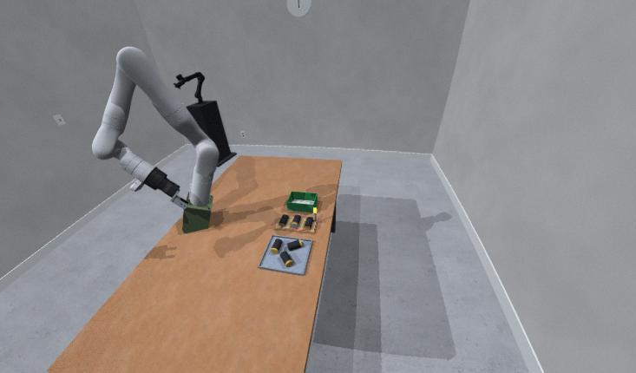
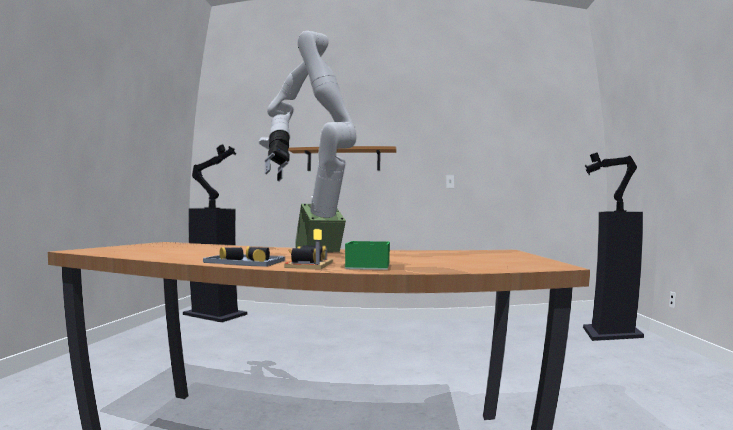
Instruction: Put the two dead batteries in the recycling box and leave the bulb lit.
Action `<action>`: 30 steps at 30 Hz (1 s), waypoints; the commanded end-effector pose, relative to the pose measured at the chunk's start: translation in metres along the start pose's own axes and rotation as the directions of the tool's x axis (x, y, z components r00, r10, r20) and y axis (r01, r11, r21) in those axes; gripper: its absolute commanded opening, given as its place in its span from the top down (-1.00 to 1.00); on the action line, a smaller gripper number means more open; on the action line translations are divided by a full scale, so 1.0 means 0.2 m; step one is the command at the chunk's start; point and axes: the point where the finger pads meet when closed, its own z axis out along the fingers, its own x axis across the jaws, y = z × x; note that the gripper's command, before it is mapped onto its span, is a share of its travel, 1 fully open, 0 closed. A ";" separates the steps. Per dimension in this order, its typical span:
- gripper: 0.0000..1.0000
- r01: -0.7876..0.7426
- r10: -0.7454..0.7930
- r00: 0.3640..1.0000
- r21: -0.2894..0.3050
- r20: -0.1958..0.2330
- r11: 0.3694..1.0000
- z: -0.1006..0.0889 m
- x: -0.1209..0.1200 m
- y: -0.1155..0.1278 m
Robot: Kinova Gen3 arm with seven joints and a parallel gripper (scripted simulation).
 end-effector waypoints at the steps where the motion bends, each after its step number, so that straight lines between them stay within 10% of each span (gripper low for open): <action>1: -1.00 0.000 0.000 1.000 0.001 0.000 1.000 0.00 0.00 0.00; 30: -1.00 -0.004 0.004 0.999 0.001 -0.035 1.000 0.02 0.00 -0.01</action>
